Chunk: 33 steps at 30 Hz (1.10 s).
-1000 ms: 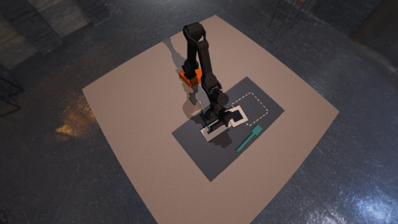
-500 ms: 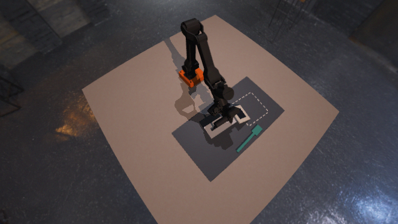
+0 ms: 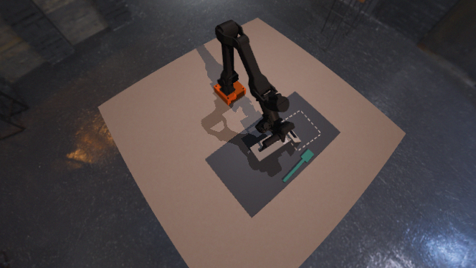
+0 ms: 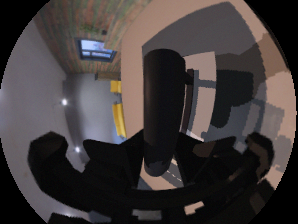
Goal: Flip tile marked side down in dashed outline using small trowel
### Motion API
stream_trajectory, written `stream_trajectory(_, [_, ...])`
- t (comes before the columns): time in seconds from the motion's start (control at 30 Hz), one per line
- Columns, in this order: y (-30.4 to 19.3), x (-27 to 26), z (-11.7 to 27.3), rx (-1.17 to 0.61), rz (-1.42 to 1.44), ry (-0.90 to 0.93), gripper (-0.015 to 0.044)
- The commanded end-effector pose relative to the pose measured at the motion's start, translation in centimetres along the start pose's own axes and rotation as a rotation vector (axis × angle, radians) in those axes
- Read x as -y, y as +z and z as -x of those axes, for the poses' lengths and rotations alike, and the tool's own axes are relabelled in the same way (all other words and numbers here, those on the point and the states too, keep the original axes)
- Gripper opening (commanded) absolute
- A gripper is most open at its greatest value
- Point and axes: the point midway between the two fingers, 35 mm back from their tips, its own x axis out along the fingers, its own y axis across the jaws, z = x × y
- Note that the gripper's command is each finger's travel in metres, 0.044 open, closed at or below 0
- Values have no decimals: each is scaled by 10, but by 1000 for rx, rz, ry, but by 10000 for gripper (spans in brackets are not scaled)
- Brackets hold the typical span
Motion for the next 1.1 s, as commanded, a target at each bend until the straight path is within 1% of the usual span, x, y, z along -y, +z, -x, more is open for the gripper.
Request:
stream_trajectory(0.0, [-10, -13, 6, -5, -5, 35, 0])
stream_trajectory(0.4, [-40, -10, 3, -7, -7, 35, 0])
stream_trajectory(0.7, [-41, -10, 2, -7, -7, 35, 0])
stream_trajectory(1.07, [-63, 1, -7, -8, -9, 34, 0])
